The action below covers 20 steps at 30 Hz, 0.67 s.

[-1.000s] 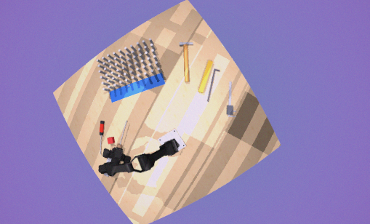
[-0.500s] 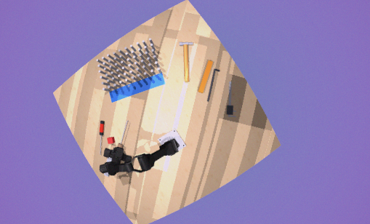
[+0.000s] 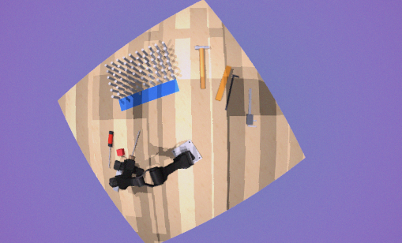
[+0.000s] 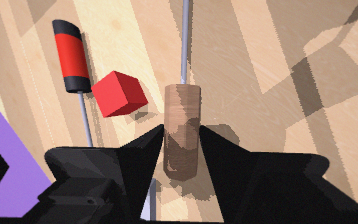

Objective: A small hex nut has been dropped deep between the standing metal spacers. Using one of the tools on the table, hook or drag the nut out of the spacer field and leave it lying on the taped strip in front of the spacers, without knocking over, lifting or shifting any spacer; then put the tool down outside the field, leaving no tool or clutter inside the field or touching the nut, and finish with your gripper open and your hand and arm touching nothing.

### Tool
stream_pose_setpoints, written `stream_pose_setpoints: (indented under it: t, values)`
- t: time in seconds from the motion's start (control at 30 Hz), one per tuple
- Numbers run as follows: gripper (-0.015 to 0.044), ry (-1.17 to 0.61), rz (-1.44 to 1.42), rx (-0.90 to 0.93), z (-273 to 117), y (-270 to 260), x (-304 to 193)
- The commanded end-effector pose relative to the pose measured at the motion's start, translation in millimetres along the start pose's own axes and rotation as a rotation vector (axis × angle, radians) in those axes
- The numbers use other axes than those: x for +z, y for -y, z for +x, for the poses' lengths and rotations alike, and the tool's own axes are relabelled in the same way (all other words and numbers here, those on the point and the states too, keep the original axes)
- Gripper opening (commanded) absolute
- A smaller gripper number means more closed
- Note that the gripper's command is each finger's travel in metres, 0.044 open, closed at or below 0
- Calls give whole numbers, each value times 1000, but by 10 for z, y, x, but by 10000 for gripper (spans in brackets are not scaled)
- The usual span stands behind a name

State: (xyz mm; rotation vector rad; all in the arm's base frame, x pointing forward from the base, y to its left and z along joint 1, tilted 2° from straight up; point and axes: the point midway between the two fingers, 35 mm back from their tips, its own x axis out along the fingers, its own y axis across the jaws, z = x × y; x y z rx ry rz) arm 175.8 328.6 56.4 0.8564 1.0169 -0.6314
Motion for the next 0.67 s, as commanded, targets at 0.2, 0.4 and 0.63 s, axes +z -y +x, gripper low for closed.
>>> stream_pose_setpoints:
  t: [0.2,0.4,0.63]
  values:
    - [105,0,0,0,18,10,-1]
    - [263,0,0,0,18,10,-1]
    - [440,0,0,0,18,10,-1]
